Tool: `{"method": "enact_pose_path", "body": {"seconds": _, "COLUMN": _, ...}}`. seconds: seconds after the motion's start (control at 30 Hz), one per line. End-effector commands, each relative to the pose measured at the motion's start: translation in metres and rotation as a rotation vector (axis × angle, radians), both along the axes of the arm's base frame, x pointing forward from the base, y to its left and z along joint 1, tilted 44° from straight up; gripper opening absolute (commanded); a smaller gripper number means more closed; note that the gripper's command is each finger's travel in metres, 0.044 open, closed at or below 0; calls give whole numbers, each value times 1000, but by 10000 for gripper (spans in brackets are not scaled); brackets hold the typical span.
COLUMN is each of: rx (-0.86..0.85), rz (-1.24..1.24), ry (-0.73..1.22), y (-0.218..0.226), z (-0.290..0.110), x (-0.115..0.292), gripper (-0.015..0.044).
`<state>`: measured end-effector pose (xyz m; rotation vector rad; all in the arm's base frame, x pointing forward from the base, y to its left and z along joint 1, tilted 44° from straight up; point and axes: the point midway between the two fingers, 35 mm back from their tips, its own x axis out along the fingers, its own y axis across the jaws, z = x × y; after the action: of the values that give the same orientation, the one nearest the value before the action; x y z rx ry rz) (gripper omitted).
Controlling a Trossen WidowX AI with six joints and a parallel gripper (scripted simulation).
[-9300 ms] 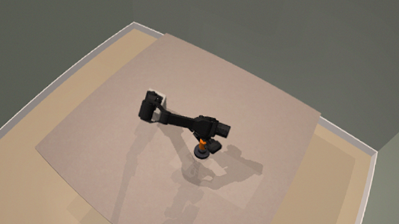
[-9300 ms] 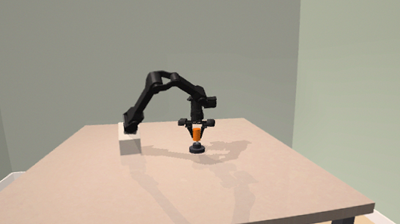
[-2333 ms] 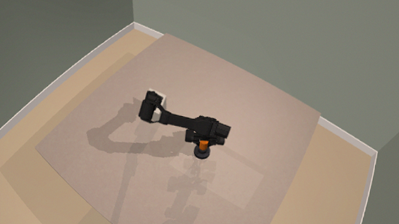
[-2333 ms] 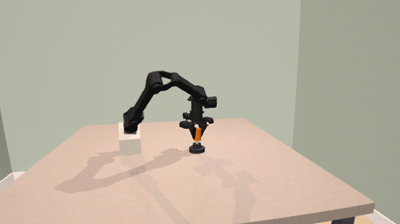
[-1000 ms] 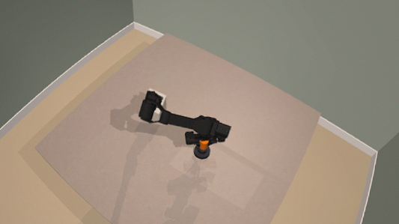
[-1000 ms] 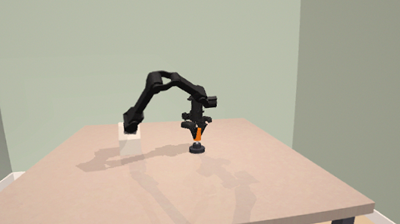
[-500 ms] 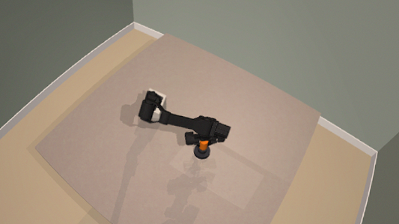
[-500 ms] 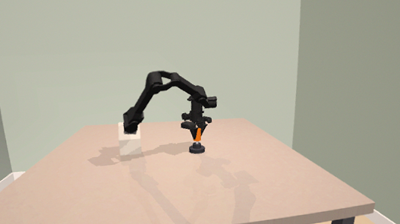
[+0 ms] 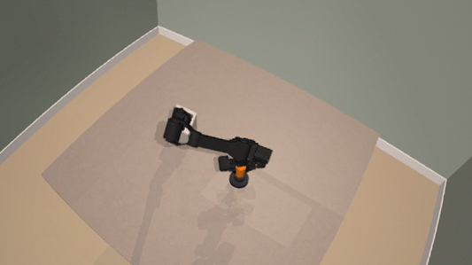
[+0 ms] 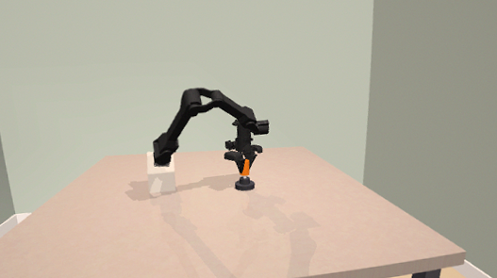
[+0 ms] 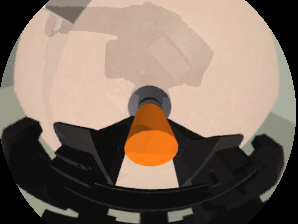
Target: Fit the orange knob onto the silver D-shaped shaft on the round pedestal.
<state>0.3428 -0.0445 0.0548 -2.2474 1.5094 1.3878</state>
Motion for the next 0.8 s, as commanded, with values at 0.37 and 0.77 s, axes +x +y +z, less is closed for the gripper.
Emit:
{"method": "enact_pose_path", "body": {"seconds": 0.37, "rx": -7, "rz": 33, "ry": 28, "y": -1, "z": -1, "x": 1, "gripper": 0}}
{"method": "enact_pose_path", "body": {"seconds": 0.77, "rx": -1, "rz": -12, "ry": -15, "y": -1, "z": -1, "x": 1, "gripper": 0}}
